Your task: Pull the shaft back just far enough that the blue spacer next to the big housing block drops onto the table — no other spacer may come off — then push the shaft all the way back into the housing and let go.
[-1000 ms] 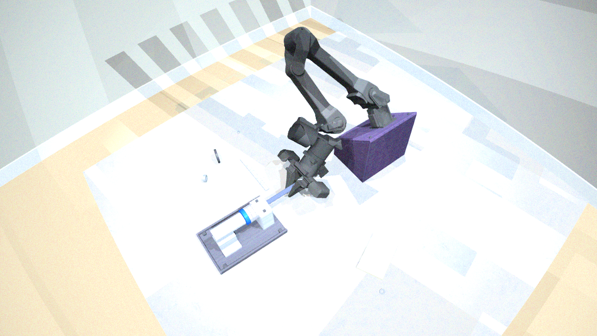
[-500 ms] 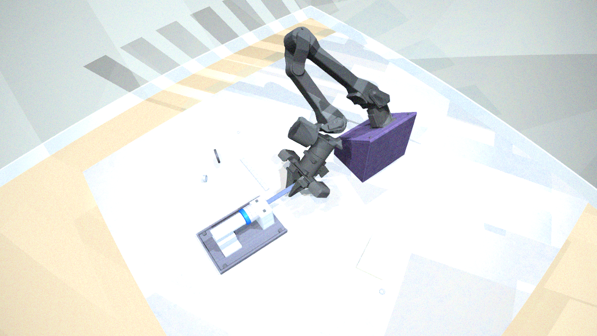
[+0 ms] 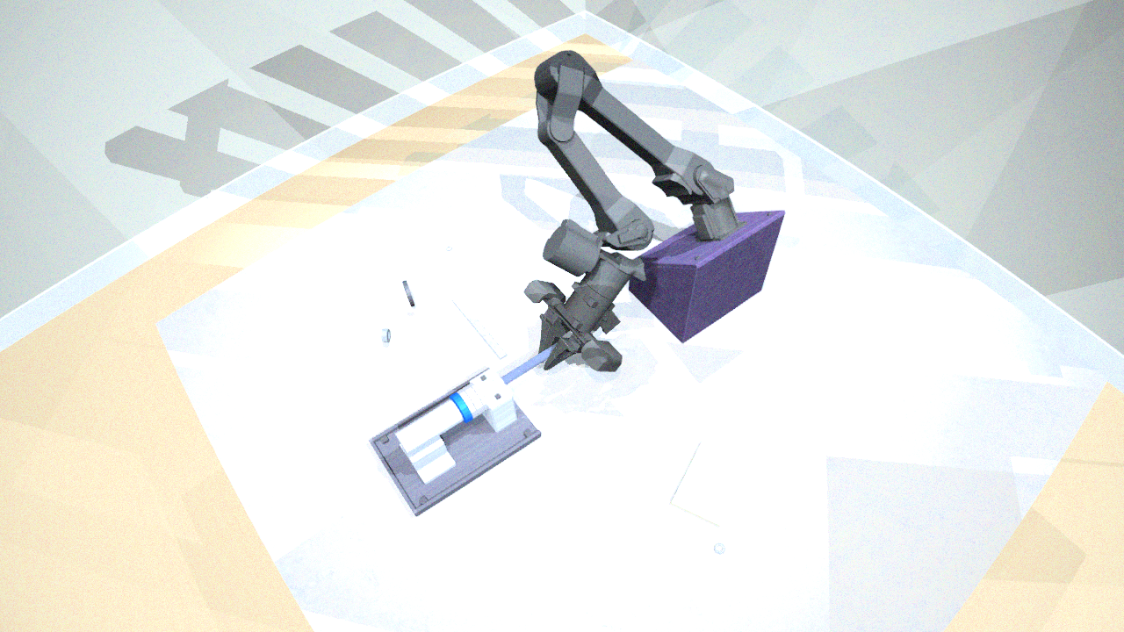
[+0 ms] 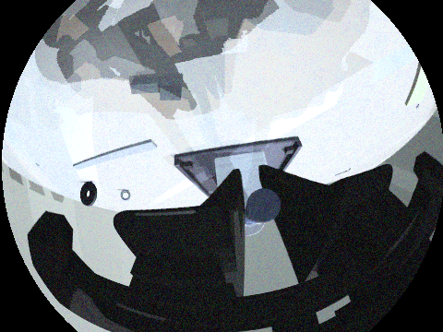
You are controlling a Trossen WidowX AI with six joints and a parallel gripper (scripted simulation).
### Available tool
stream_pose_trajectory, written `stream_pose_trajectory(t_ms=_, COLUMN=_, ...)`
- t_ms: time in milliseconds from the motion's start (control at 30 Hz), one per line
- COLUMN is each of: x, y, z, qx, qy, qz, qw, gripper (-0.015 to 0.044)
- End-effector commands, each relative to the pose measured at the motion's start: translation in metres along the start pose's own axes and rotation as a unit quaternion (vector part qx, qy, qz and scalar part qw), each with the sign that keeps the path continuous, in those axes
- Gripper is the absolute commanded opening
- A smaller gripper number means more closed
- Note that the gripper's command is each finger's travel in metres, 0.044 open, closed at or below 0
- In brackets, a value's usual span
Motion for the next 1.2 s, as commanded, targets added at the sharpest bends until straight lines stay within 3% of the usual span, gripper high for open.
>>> stream_pose_trajectory(t_ms=0, x=-0.0015, y=-0.0004, z=-0.0013, qx=0.001, qy=-0.001, qz=-0.002, qw=1.0, gripper=0.0)
stream_pose_trajectory(t_ms=1167, x=-0.0038, y=-0.0007, z=-0.0035, qx=0.001, qy=-0.001, qz=-0.002, qw=1.0, gripper=0.0)
Point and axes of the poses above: the point midway between the two fingers, 35 mm back from their tips, its own z axis out along the fingers, its own y axis across the jaws, x = y × z, the point moved 5 cm from there along -z, back along the fingers, and after that the axes turned 7 degrees about -z, right-handed, at the moved point
